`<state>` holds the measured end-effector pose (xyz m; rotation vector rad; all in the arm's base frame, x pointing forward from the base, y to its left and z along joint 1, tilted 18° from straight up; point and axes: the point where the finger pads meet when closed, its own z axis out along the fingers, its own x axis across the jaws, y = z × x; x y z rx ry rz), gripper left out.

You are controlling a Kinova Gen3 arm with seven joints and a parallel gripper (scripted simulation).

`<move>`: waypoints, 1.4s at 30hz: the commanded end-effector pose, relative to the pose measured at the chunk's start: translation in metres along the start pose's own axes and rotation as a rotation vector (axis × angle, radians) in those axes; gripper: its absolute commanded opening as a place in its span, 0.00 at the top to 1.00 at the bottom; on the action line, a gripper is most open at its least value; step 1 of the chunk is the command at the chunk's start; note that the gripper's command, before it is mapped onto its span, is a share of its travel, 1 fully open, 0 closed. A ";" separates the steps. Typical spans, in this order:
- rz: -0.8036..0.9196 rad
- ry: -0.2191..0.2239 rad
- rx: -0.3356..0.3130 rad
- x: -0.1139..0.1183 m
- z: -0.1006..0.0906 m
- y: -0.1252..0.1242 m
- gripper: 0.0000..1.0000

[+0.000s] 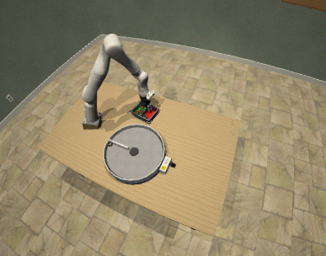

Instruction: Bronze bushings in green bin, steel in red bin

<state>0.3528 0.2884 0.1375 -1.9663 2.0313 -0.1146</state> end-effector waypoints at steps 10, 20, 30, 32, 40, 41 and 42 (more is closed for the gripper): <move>-0.001 0.000 -0.001 0.000 0.006 0.001 1.00; -0.001 0.000 -0.001 0.000 0.010 0.001 1.00; -0.001 0.000 -0.001 0.000 0.018 0.001 1.00; -0.001 0.000 -0.001 0.000 0.018 0.001 1.00; -0.001 0.000 -0.001 0.000 0.018 0.001 1.00; -0.001 0.000 -0.001 0.000 0.019 0.001 1.00; -0.001 0.000 -0.001 0.000 0.021 0.001 1.00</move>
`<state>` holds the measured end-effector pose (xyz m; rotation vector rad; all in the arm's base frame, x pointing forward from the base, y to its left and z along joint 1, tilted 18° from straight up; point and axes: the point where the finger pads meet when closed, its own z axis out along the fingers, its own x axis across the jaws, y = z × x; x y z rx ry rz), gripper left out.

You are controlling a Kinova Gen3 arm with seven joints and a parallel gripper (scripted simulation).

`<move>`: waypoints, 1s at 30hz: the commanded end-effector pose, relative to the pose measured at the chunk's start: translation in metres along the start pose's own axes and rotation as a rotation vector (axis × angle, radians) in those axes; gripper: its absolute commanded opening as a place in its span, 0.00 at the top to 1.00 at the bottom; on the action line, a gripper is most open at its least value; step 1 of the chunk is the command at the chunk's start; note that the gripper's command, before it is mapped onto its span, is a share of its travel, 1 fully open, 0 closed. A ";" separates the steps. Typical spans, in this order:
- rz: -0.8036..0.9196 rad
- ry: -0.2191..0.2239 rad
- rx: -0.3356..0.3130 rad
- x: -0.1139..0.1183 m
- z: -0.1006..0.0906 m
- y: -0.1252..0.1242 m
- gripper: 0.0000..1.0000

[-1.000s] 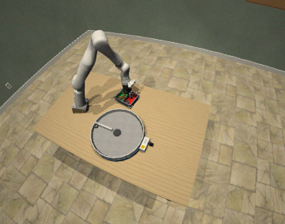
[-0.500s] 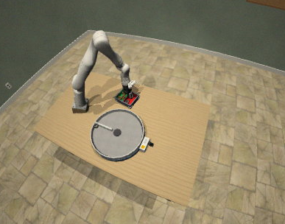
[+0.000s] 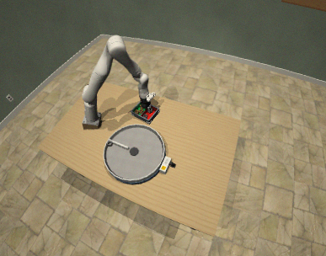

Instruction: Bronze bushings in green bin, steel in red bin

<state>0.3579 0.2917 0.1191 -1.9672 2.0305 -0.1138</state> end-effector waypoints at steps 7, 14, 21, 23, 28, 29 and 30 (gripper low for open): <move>-0.001 0.000 0.000 0.000 0.006 0.000 1.00; -0.001 0.000 -0.001 0.000 0.011 0.000 1.00; -0.001 0.000 -0.001 0.000 0.011 0.000 1.00; 0.000 0.000 0.000 0.000 0.011 0.000 1.00; -0.001 0.000 0.000 0.000 0.011 0.000 1.00; -0.001 0.000 -0.001 0.000 0.011 0.000 1.00; -0.001 0.000 -0.001 0.000 0.011 0.000 1.00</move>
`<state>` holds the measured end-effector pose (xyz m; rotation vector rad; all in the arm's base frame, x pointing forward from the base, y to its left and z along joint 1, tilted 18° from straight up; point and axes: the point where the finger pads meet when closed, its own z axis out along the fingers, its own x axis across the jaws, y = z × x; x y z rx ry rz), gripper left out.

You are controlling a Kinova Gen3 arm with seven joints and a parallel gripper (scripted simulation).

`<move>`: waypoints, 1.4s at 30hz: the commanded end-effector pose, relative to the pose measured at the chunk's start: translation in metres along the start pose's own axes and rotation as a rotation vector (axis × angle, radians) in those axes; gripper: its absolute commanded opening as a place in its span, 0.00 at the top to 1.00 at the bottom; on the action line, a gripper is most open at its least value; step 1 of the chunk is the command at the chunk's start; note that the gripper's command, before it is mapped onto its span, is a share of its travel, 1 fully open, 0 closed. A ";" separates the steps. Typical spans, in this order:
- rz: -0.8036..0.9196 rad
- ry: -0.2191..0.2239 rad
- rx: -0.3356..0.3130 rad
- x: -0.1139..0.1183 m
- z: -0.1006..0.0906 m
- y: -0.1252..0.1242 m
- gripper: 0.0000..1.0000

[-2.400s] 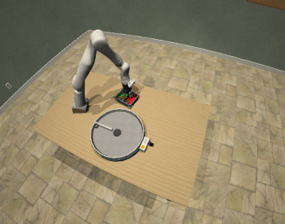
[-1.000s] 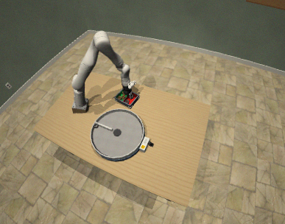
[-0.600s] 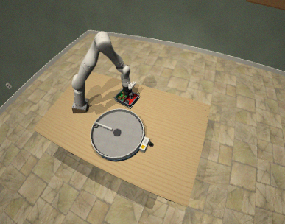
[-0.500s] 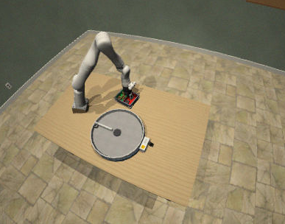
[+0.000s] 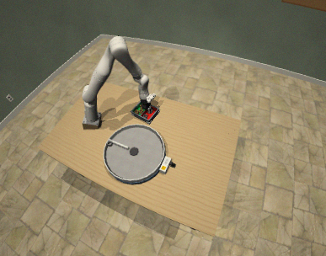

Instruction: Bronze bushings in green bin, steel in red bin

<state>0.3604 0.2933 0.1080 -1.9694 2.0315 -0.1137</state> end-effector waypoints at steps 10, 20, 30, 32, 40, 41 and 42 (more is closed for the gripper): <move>0.000 -0.001 0.001 0.000 -0.001 0.000 0.58; 0.000 -0.001 0.001 0.000 -0.001 0.000 0.58; 0.000 -0.001 0.001 0.000 -0.001 0.000 0.58; 0.000 -0.001 0.001 0.000 -0.001 0.000 0.58; 0.000 -0.001 0.001 0.000 -0.001 0.000 0.58; 0.000 -0.001 0.001 0.000 -0.001 0.000 0.58; 0.000 -0.001 0.001 0.000 -0.001 0.000 0.58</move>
